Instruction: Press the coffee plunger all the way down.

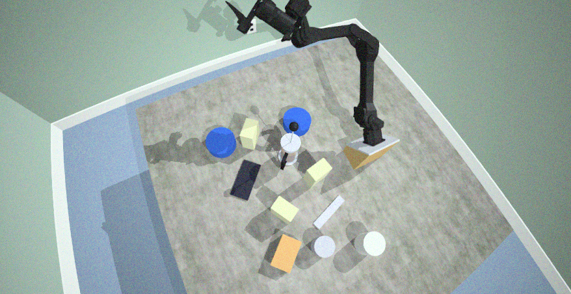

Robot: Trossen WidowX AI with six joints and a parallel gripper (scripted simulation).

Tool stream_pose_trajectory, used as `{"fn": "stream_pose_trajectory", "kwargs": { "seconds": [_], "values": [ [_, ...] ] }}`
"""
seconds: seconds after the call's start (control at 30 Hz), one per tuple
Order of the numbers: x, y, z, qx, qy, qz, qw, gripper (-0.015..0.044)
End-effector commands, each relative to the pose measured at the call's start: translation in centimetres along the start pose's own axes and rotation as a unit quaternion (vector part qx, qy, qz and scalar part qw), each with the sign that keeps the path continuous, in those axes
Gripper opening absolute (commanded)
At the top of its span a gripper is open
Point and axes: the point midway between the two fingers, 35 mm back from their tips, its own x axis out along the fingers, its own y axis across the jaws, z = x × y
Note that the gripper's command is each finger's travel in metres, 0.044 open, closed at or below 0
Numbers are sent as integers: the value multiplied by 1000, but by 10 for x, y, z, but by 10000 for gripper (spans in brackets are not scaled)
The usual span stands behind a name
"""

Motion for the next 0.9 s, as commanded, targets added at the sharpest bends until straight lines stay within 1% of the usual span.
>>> {"fn": "stream_pose_trajectory", "kwargs": {
  "seconds": [0.0, 0.03, 0.17, 0.3, 0.4, 0.53, 0.67, 0.77, 0.87],
  "values": [
    [0, -1, -1, 0, 0, -3, 1000, 426],
    [0, -4, -2, 1, 0, -8, 1000, 440],
    [-4, -33, -17, 1, 4, -68, 998, 440],
    [-22, -85, -46, -12, 16, -181, 983, 440],
    [-45, -123, -69, -37, 31, -268, 962, 440],
    [-87, -165, -105, -87, 68, -374, 921, 440],
    [-140, -196, -135, -154, 113, -467, 863, 440],
    [-186, -211, -152, -221, 154, -524, 808, 440],
    [-236, -217, -160, -316, 200, -564, 736, 440]
  ]
}}
